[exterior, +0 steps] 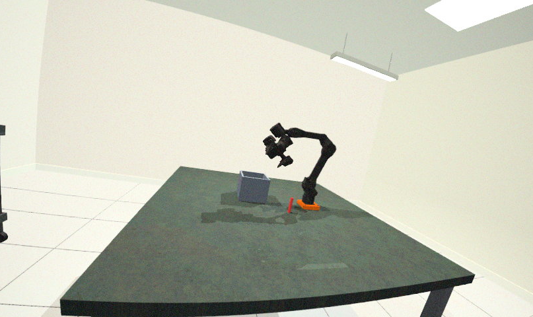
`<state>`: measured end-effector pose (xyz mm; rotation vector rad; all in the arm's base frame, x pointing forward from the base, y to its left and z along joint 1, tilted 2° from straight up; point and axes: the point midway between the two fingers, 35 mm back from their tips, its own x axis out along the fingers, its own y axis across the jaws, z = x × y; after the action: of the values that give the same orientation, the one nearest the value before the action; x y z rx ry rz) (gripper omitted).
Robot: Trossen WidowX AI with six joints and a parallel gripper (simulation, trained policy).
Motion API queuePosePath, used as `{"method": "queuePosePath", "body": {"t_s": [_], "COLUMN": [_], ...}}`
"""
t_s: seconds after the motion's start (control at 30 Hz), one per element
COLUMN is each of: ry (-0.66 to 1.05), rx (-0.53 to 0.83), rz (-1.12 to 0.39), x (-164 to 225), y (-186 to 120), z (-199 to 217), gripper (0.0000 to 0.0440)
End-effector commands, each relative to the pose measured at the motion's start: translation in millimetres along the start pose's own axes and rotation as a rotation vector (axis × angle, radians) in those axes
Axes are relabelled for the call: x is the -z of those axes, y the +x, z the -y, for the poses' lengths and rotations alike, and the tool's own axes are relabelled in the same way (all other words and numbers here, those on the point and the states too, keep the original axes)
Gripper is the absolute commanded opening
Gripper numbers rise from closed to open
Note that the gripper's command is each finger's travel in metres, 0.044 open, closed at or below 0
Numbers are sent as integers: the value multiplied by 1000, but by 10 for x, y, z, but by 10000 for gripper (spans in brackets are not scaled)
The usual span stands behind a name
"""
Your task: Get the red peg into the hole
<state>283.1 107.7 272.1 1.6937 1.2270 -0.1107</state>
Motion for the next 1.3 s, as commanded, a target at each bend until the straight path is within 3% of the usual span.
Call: {"method": "queuePosePath", "body": {"t_s": [0.0,0.67,1.27], "ry": [38,202,188], "rx": [87,626,823], "rz": [7,178,306], "x": [37,136,-64], "y": [91,276,390], "z": [210,1480,2045], "gripper": [430,437,440]}}
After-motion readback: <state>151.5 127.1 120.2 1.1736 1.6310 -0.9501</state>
